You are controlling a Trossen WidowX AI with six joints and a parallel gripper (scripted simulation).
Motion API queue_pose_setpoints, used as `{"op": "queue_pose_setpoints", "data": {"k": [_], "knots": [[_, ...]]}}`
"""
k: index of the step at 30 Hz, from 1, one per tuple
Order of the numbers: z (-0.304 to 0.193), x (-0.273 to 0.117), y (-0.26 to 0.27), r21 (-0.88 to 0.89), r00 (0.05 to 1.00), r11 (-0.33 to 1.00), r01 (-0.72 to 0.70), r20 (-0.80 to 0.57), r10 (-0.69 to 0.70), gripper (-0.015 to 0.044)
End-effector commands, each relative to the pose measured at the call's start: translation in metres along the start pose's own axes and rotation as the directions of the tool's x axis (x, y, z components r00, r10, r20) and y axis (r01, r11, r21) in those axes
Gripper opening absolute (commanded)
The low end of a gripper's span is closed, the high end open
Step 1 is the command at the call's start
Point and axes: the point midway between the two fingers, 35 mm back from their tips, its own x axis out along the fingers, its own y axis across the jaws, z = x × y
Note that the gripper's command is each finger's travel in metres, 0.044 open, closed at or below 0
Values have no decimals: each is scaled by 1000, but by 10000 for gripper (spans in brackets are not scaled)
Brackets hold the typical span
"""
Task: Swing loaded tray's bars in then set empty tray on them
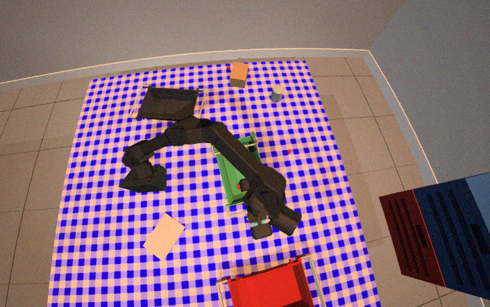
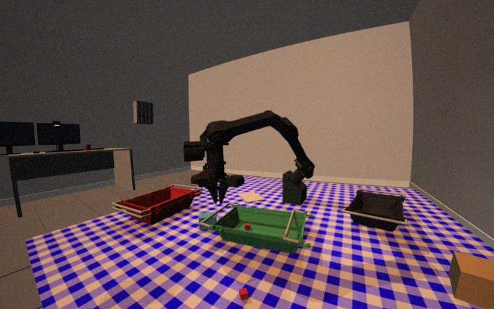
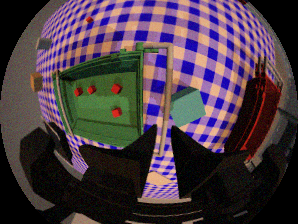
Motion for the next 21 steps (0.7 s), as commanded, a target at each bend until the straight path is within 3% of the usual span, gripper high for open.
{"op": "queue_pose_setpoints", "data": {"k": [1, 21], "knots": [[5, -4, -4, -31, 1000, 999, 17, 13, -17, 85], [6, 57, -4, -31, 1000, 999, 15, 14, -15, 85]]}}
